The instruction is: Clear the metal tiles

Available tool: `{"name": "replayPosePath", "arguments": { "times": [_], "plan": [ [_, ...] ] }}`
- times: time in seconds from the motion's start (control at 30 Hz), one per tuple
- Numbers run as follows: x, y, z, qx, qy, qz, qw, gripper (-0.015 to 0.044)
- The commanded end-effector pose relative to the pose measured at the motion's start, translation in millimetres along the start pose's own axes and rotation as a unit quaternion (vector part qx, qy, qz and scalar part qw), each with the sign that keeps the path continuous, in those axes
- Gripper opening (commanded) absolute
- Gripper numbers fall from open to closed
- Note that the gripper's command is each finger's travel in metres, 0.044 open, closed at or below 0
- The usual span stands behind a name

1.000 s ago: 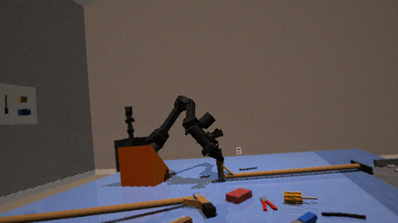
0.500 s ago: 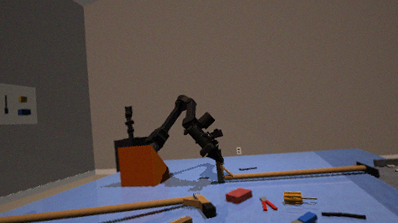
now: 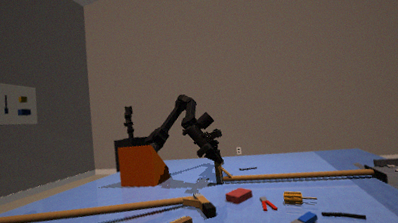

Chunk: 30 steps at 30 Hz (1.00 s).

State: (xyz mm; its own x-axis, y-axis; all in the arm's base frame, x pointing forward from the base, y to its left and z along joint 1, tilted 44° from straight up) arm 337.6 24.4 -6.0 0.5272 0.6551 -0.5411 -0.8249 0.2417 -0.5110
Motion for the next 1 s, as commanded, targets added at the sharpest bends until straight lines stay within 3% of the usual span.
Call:
{"name": "replayPosePath", "arguments": {
  "times": [0.0, 0.97],
  "plan": [
    [-1.9, -1.1, 2.9, 0.008, 0.008, -0.003, 1.0, 0.0],
    [-35.3, 39.4, 5.0, 0.012, 0.013, -0.001, 1.0, 0.0]
  ]
}}
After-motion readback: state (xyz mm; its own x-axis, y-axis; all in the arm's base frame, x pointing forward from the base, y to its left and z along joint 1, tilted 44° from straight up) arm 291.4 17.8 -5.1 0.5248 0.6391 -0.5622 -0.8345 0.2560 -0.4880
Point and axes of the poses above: the point midway between the two fingers, 35 mm back from their tips, its own x axis out along the fingers, its own z axis across the jaws, y = z × x, the point moved 4 cm from there along -x, back along the fingers, and after that the axes turned 3 degrees about -x, right-handed, at the moved point
